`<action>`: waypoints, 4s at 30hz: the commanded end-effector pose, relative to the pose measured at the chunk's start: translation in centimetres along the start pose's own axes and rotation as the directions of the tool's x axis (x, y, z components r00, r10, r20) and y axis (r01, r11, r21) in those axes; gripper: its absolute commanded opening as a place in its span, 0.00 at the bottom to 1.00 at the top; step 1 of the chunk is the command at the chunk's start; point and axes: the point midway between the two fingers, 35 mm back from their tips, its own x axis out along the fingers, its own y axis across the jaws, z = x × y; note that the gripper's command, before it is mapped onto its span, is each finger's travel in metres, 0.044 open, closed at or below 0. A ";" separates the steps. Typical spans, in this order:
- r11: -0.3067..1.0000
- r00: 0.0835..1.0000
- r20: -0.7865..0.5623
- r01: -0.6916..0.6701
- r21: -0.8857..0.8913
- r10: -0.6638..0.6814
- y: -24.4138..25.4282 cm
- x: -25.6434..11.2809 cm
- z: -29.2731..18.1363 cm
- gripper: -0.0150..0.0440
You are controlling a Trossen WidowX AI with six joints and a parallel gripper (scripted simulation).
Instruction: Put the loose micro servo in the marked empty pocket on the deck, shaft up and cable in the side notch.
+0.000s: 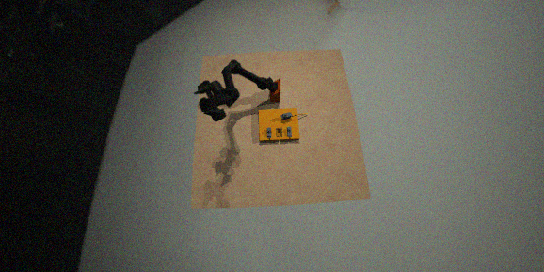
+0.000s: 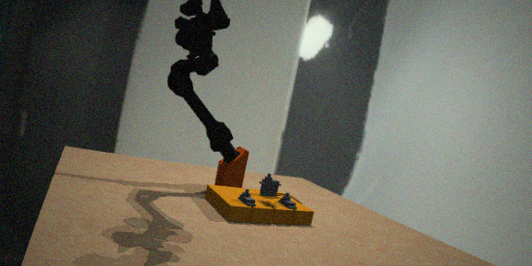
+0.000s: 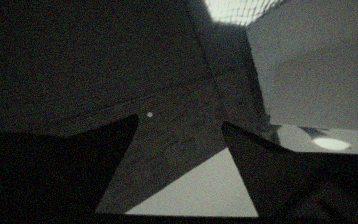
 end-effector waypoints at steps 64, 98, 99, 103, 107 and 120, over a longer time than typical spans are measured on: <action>0.329 0.252 -0.224 0.540 -0.775 -0.942 -30.0 -19.4 -16.5 1.00; 0.244 -0.447 -0.159 -0.140 -0.960 -0.880 -31.8 -38.3 -22.1 1.00; 0.253 -0.465 -0.153 -0.162 -0.954 -0.872 -31.7 -38.8 -22.2 1.00; 0.294 -0.533 -0.124 -0.246 -0.924 -0.837 -31.2 -40.8 -22.4 1.00; 0.342 -0.597 -0.090 -0.324 -0.882 -0.797 -30.6 -42.8 -22.6 1.00; 0.537 -0.759 0.050 -0.504 -0.676 -0.649 -28.1 -48.3 -22.2 1.00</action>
